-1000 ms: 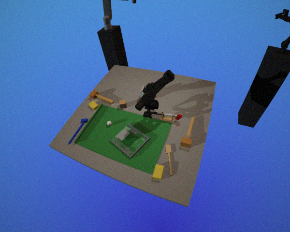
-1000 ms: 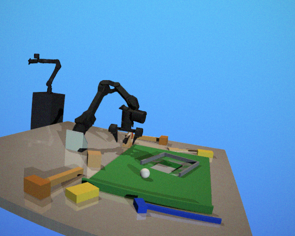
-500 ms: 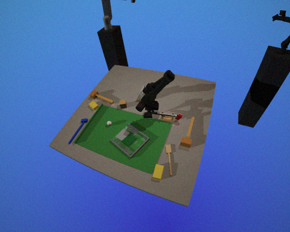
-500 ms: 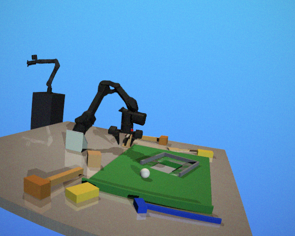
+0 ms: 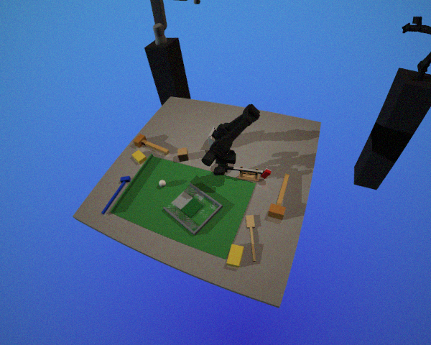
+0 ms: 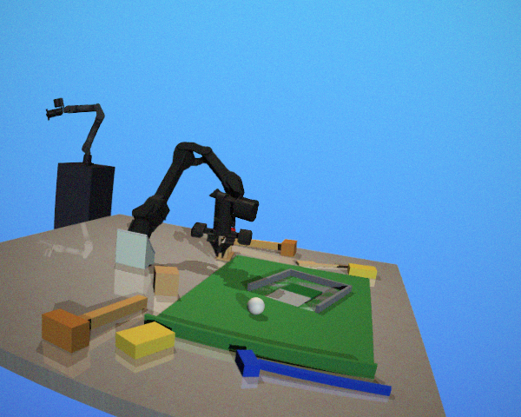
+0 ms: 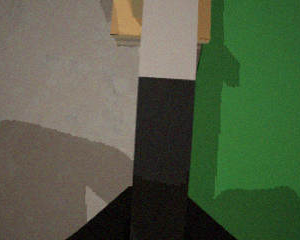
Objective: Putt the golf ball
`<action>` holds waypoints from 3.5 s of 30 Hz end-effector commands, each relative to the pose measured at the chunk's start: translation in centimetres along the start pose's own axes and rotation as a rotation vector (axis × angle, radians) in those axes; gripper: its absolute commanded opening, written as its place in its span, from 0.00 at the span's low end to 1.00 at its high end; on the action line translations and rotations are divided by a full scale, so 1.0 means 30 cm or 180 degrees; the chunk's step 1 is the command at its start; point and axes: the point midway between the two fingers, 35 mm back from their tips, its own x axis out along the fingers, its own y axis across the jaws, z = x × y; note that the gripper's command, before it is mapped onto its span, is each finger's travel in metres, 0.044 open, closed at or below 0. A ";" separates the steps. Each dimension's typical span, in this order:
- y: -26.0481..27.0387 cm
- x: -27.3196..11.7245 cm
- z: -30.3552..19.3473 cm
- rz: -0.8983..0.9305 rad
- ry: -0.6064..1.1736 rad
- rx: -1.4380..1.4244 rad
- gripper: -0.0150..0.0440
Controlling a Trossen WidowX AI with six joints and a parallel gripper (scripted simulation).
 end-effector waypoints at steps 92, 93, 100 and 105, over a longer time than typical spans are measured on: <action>0.245 -0.504 -0.943 -0.0882 0.0567 0.6476 0.25; 0.245 -0.499 -0.945 -0.0882 0.0566 0.6476 0.25; 0.245 -0.463 -0.955 -0.0882 0.0565 0.6476 0.25; 0.245 -0.437 -0.962 -0.0881 0.0564 0.6475 0.25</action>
